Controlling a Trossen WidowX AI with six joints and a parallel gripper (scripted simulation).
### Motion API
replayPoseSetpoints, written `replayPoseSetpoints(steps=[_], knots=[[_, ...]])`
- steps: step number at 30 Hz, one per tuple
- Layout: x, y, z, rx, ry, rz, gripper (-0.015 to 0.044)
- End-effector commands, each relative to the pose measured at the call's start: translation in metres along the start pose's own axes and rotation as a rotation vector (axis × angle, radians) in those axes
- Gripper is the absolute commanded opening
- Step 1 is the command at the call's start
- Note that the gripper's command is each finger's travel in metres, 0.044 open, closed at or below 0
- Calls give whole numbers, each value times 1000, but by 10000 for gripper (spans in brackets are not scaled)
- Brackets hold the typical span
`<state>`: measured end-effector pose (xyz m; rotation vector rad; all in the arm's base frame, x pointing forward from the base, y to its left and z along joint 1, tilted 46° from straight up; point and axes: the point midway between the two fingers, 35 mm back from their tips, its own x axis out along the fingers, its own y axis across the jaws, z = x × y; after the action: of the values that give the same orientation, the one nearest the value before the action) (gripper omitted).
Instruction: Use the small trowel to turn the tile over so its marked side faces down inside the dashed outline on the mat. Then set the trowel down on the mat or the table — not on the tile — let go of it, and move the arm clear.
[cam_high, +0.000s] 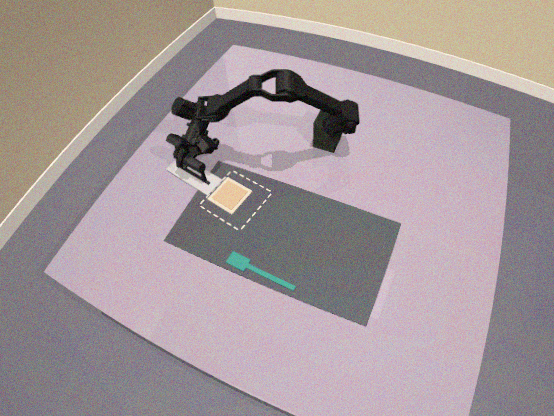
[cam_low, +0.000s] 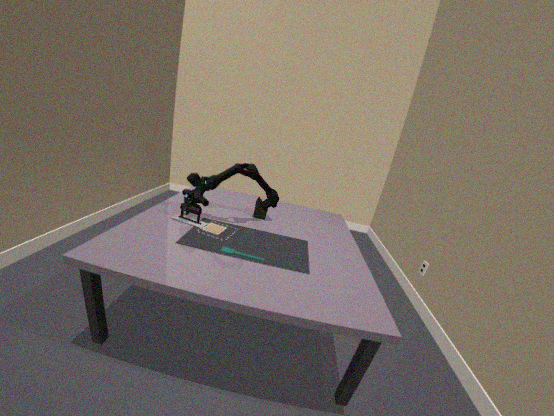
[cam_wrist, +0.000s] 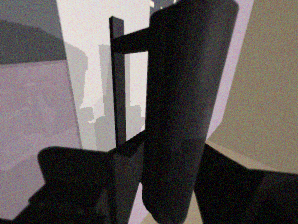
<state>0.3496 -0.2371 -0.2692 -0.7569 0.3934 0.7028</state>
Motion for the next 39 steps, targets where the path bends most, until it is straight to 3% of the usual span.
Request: replayPoseSetpoints(steps=[1, 26, 39], knots=[[1, 0, 8, 2, -10, 6, 0], [-26, -31, -17, 3, -14, 9, 0], [-4, -60, 48, 79, -17, 143, 0]])
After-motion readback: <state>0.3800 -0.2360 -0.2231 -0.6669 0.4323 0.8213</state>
